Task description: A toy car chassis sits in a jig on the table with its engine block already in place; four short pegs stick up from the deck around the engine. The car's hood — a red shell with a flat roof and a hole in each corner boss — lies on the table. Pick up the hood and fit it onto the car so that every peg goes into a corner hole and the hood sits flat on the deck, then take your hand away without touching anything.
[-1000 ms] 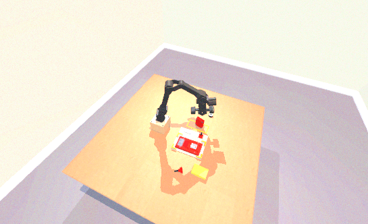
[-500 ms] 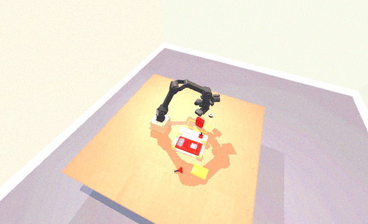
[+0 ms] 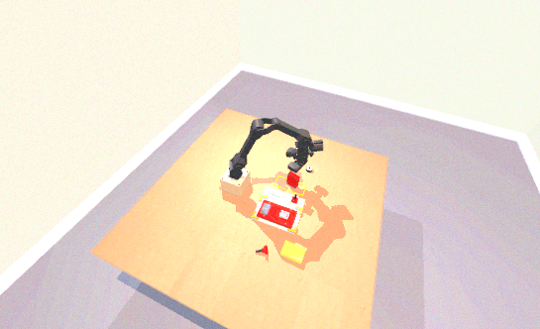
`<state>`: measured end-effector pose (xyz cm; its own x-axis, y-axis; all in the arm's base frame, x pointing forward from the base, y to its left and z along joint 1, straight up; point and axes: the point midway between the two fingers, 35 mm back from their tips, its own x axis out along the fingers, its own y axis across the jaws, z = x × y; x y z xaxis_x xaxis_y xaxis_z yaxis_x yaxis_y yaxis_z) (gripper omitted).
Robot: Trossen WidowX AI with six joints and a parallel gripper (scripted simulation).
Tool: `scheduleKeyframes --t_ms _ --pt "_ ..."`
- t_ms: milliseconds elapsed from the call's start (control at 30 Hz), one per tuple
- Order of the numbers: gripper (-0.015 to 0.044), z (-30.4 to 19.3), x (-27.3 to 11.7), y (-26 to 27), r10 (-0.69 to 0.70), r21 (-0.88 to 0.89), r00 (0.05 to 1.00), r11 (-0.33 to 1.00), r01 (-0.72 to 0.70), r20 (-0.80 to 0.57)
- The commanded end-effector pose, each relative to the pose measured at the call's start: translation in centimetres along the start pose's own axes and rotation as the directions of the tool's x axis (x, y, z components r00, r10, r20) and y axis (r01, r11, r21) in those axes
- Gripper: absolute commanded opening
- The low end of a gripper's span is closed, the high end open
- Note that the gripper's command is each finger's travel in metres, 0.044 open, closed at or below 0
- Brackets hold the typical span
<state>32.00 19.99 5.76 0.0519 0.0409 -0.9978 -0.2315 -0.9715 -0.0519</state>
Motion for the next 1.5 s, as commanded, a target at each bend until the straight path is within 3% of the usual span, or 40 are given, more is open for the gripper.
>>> scheduleKeyframes --t_ms 0,1467 --pt "0.0 0.4 2.7 0.5 0.022 -0.006 1.0 1.0 -0.022 0.015" --pt "0.0 0.1 3.0 3.0 0.024 -0.006 1.0 1.0 -0.024 0.015"
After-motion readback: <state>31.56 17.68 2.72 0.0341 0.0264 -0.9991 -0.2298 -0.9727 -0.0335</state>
